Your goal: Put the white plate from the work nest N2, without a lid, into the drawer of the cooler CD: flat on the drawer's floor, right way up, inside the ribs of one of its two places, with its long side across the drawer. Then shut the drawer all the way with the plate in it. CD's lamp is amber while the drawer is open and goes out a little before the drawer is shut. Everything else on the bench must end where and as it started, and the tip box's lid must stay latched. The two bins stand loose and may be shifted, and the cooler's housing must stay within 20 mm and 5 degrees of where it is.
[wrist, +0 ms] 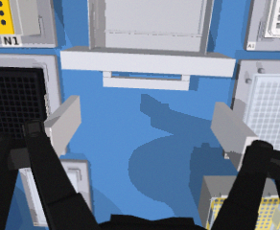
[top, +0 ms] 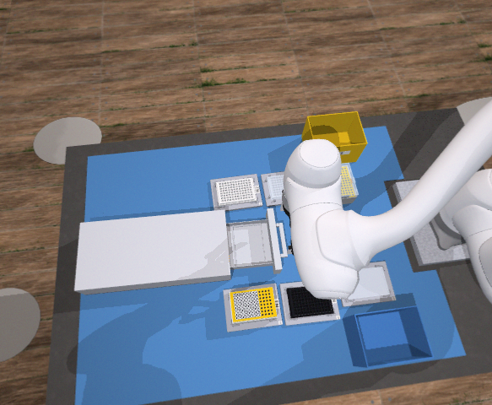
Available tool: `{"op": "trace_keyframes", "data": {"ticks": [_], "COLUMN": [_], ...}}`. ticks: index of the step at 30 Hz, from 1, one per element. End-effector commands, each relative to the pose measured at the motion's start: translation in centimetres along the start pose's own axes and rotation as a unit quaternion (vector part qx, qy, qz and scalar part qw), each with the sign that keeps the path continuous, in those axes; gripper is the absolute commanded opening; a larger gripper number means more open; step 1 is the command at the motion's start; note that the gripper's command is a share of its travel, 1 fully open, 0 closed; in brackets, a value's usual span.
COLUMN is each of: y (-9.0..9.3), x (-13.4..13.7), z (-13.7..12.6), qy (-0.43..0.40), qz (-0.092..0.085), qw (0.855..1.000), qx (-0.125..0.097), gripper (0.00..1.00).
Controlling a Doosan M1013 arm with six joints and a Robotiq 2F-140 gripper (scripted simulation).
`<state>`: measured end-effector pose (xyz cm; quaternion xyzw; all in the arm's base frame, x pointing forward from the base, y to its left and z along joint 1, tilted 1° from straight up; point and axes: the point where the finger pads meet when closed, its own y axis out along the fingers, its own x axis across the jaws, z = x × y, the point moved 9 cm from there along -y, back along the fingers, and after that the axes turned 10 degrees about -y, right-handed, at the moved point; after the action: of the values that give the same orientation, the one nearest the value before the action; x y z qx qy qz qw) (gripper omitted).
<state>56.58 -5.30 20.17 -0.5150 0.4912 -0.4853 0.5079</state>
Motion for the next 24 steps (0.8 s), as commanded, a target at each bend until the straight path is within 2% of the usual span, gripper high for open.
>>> {"op": "trace_keyframes", "data": {"ticks": [1, 10, 24], "y": [0.5, 0.5, 2.3], "x": [0.1, 0.1, 0.1], "z": [0.5, 0.5, 0.5], "qy": [0.000, 0.000, 0.000], "qz": [0.000, 0.000, 0.000], "qw": [1.000, 1.000, 1.000], "qx": [0.000, 0.000, 0.000], "gripper": [0.87, 0.87, 0.87]}}
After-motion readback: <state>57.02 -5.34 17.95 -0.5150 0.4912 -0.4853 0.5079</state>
